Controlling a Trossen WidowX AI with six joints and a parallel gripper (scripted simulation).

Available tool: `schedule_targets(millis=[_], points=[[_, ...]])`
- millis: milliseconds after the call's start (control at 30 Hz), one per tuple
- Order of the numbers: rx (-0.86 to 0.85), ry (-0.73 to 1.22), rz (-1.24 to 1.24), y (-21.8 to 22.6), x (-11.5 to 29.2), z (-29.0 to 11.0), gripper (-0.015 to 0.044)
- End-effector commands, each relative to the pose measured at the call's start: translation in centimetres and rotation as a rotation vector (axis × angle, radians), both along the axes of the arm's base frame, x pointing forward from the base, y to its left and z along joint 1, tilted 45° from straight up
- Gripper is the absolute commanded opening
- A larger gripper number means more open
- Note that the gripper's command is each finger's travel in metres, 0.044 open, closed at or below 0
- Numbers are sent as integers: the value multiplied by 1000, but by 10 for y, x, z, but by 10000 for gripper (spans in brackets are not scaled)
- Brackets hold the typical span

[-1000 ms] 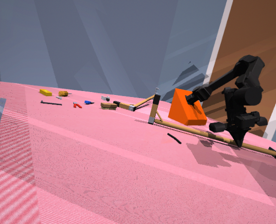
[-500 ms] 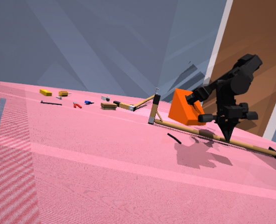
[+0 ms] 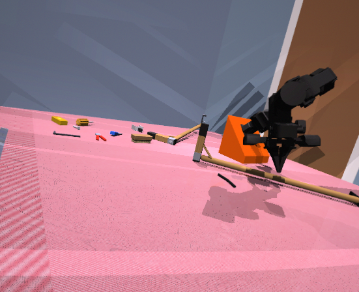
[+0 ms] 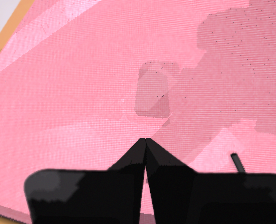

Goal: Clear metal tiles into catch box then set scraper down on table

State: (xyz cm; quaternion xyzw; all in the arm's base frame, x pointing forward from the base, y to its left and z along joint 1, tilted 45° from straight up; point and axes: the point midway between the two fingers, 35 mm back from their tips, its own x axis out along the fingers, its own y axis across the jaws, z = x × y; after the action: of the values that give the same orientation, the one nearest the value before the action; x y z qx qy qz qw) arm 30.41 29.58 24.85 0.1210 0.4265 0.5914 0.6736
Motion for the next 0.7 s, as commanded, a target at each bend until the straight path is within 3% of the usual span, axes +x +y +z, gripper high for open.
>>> schedule_targets(millis=[0,667], points=[[-10,-8,-36,-10,15,-2,0],[-48,-6,-208,-71,75,-14,0]])
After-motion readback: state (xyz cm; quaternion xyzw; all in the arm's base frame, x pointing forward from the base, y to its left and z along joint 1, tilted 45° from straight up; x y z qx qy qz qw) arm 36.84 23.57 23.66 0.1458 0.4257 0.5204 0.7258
